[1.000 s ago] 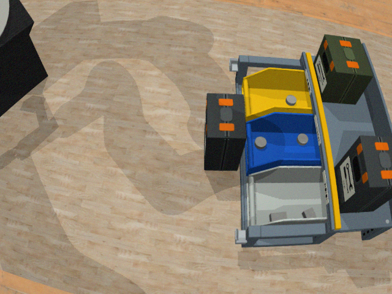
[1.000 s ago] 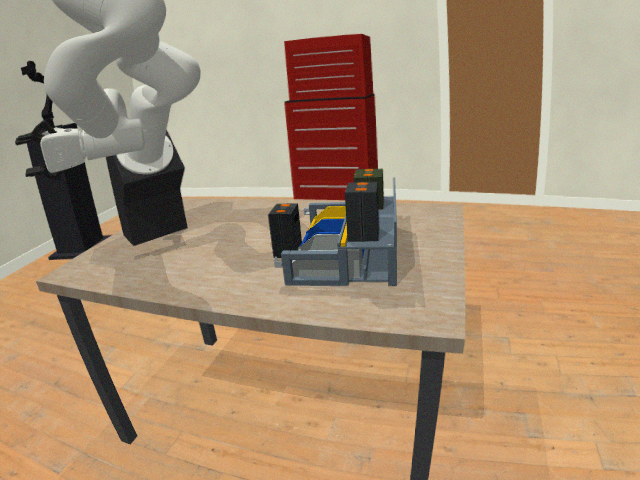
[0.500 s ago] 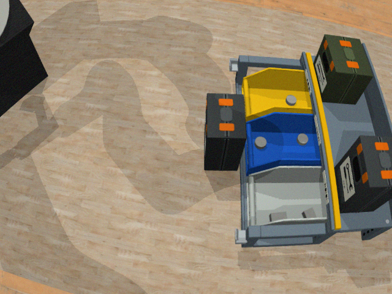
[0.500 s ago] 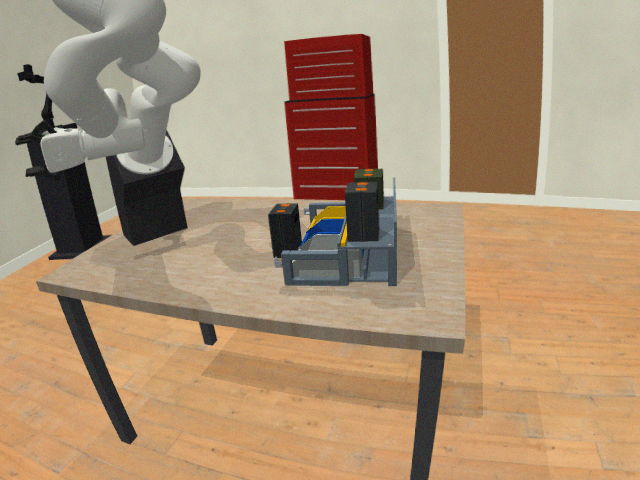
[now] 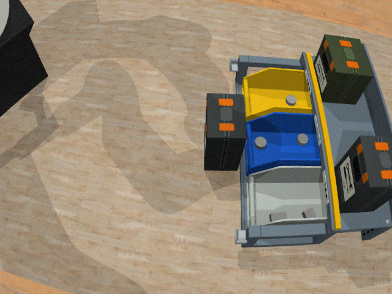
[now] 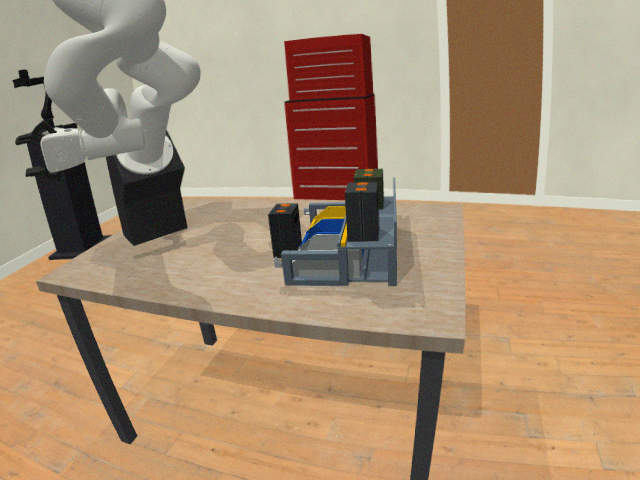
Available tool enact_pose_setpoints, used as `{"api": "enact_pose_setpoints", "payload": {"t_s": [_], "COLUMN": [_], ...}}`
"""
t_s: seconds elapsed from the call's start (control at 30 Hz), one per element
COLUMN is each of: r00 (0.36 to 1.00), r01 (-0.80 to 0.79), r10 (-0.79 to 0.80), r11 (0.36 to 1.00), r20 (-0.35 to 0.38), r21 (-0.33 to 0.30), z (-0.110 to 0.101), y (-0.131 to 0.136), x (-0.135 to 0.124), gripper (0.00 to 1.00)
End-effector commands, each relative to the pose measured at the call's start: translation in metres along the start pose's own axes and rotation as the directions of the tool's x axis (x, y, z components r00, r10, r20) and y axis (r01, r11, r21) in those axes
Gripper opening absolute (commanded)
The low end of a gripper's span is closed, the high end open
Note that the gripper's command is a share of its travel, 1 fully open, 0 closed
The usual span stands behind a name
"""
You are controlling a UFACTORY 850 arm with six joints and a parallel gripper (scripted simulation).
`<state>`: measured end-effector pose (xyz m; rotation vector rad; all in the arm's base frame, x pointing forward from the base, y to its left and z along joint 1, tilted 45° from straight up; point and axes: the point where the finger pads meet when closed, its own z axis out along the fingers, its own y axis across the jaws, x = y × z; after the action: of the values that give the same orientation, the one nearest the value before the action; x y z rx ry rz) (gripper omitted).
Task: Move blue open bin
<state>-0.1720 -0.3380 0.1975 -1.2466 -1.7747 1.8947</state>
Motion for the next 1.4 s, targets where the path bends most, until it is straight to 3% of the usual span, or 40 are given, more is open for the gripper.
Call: {"api": "enact_pose_setpoints", "payload": {"t_s": [0.0, 0.17, 0.2, 0.33, 0.73, 0.77, 0.9, 1.3, 1.33, 1.37], "r00": [0.975, 0.975, 0.999, 0.975, 0.975, 0.999, 0.975, 0.975, 0.999, 0.996], "r01": [0.135, 0.135, 0.026, 0.136, 0.136, 0.026, 0.136, 0.136, -0.024, -0.047], "r10": [-0.111, -0.111, -0.025, -0.111, -0.111, -0.025, -0.112, -0.112, 0.025, 0.051], "r11": [0.984, 0.984, 0.999, 0.984, 0.984, 0.999, 0.984, 0.984, 0.999, 0.997], "r20": [0.192, 0.192, 0.037, 0.192, 0.192, 0.038, 0.193, 0.193, -0.036, -0.073], "r21": [-0.118, -0.118, -0.026, -0.118, -0.118, -0.026, -0.118, -0.118, 0.026, 0.053], "z": [-0.028, -0.028, -0.006, -0.029, -0.029, -0.006, -0.029, -0.029, -0.006, -0.012], "y": [-0.041, -0.041, -0.008, -0.041, -0.041, -0.008, -0.041, -0.041, -0.009, -0.017], "x": [-0.008, -0.008, -0.001, -0.008, -0.008, -0.001, -0.008, -0.008, -0.001, -0.003], "gripper": [1.00, 1.00, 1.00, 1.00, 1.00, 1.00, 1.00, 1.00, 1.00, 1.00]}}
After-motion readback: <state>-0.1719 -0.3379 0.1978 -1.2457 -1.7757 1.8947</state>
